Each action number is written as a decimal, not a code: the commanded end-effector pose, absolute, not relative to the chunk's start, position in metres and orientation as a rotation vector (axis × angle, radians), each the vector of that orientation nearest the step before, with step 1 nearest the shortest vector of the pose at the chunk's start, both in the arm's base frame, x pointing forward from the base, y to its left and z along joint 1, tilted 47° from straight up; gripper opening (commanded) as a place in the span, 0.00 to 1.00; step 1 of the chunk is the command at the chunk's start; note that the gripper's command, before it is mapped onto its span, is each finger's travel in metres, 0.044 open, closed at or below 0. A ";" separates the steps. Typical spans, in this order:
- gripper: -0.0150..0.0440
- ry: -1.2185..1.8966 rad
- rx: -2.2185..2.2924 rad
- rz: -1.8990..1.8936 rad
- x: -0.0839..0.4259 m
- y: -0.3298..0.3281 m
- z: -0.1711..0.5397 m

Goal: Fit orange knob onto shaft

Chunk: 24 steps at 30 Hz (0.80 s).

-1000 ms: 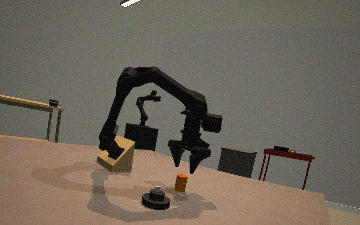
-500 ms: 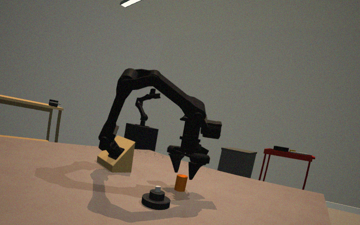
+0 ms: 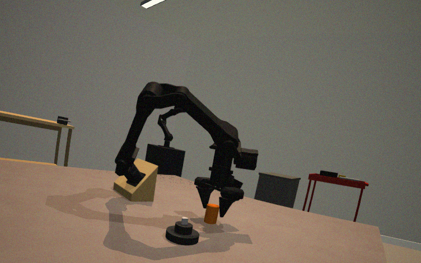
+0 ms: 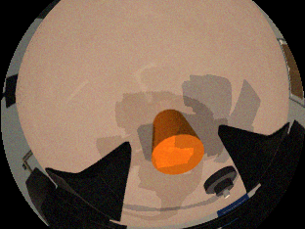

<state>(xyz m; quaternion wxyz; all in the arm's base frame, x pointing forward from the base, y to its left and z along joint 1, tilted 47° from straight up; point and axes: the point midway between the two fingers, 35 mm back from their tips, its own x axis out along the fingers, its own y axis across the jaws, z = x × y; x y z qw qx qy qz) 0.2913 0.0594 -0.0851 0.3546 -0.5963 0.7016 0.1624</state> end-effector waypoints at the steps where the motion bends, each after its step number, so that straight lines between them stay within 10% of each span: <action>1: 1.00 1.819 -1.552 0.423 0.289 0.054 -0.090; 15: 1.00 1.820 -1.553 0.421 0.287 0.039 -0.103; 24: 0.60 1.820 -1.553 0.421 0.287 0.039 -0.103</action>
